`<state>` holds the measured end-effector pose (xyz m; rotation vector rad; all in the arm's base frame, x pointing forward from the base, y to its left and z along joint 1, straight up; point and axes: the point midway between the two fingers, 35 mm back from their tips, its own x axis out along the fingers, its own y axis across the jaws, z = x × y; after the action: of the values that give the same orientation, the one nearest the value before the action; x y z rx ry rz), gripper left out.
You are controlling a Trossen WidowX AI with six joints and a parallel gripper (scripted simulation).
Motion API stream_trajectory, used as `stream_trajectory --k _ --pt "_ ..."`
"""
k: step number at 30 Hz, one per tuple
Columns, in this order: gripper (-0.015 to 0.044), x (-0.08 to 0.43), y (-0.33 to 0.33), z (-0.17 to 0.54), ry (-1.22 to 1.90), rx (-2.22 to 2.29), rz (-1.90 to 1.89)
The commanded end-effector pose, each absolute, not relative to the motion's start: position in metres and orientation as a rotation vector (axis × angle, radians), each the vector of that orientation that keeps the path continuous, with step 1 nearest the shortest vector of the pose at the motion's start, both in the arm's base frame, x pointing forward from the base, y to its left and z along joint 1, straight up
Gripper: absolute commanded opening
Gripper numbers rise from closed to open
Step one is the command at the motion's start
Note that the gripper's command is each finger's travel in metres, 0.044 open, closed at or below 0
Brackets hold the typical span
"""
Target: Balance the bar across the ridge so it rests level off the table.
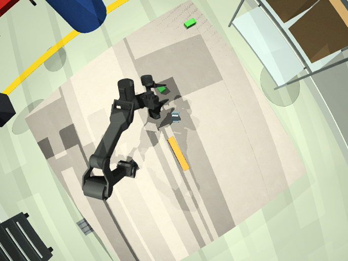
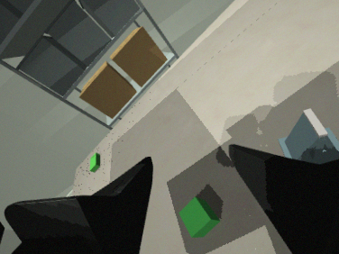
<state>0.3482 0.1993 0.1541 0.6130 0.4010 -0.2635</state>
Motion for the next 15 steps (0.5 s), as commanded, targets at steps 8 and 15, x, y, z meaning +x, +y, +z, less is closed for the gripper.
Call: stream_trajectory --k 8,15 --pt "0.0315 0.367 0.153 0.144 0.537 0.274 -0.284" --pt "0.0315 0.373 0.125 0.139 0.626 0.082 -0.274"
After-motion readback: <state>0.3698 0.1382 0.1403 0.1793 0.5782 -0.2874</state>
